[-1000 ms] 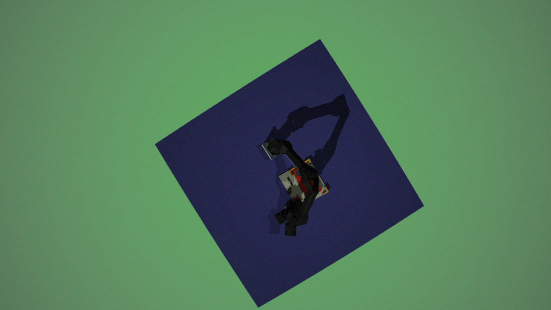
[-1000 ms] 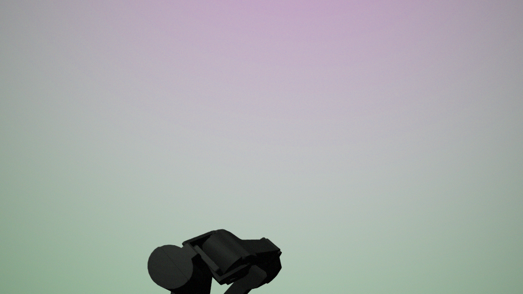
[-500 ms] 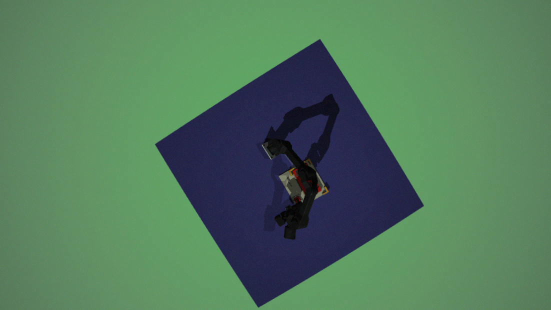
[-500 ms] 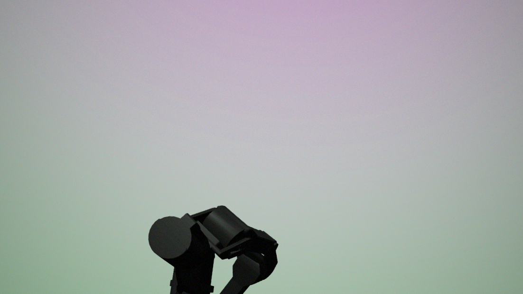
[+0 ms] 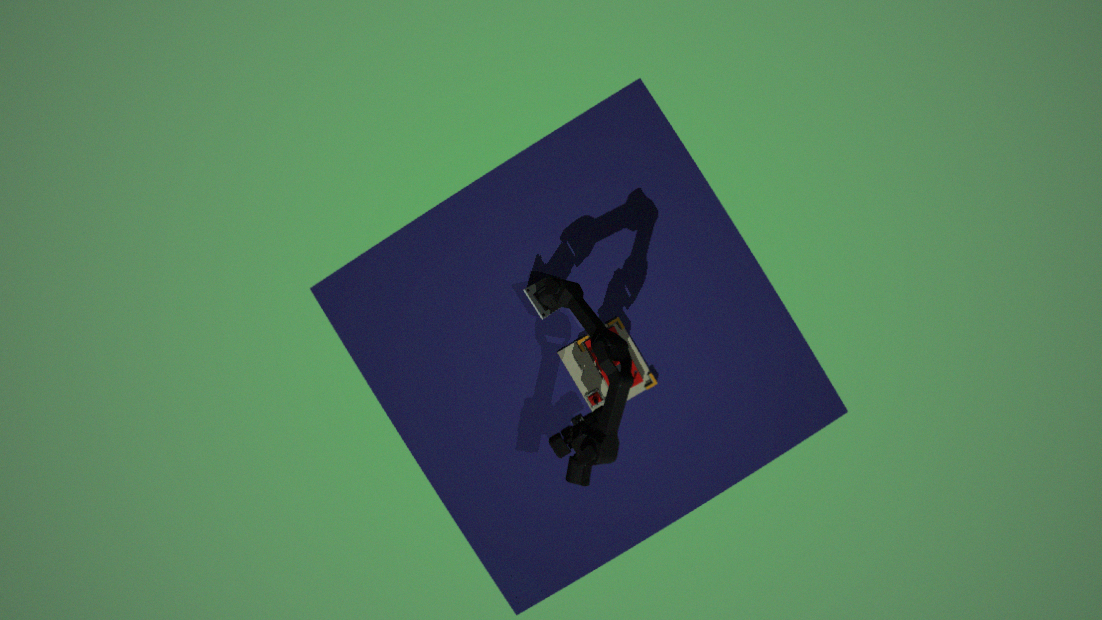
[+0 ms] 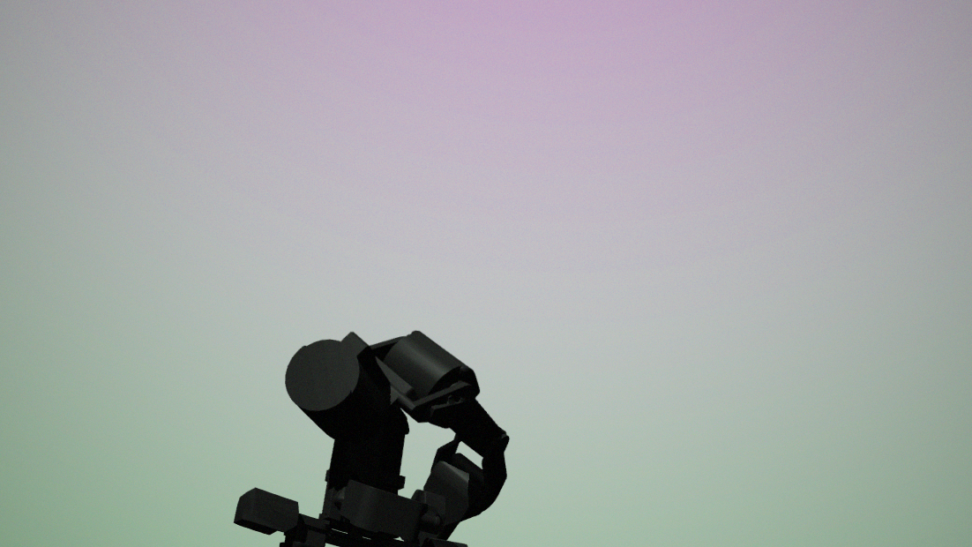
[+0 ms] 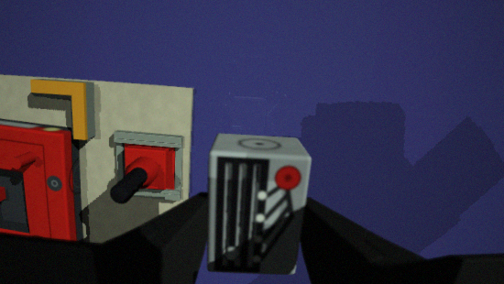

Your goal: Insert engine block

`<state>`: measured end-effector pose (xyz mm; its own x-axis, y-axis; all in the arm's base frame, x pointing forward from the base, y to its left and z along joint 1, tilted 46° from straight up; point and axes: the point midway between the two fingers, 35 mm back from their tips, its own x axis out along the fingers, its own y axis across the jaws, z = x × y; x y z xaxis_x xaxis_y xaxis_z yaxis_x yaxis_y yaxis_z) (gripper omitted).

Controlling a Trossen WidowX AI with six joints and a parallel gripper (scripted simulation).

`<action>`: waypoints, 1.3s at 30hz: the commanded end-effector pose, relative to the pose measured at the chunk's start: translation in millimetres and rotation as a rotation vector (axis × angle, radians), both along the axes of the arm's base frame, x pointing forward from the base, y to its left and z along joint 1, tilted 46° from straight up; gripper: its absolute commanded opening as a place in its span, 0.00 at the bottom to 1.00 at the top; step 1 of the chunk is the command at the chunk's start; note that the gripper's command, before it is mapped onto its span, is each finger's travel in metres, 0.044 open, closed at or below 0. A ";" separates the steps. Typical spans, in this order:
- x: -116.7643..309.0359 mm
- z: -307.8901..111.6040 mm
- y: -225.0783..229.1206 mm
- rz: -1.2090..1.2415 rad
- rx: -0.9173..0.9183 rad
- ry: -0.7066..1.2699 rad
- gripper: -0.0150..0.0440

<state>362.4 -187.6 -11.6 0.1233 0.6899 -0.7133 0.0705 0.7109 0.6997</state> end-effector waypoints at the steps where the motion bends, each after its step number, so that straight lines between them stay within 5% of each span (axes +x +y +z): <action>1: -2.2 9.6 -11.0 -0.004 -0.012 -0.005 0.25; 13: -8.1 29.2 -24.4 -0.014 -0.015 -0.004 0.25; 39: 0.0 66.5 50.9 -0.025 -0.009 0.025 0.25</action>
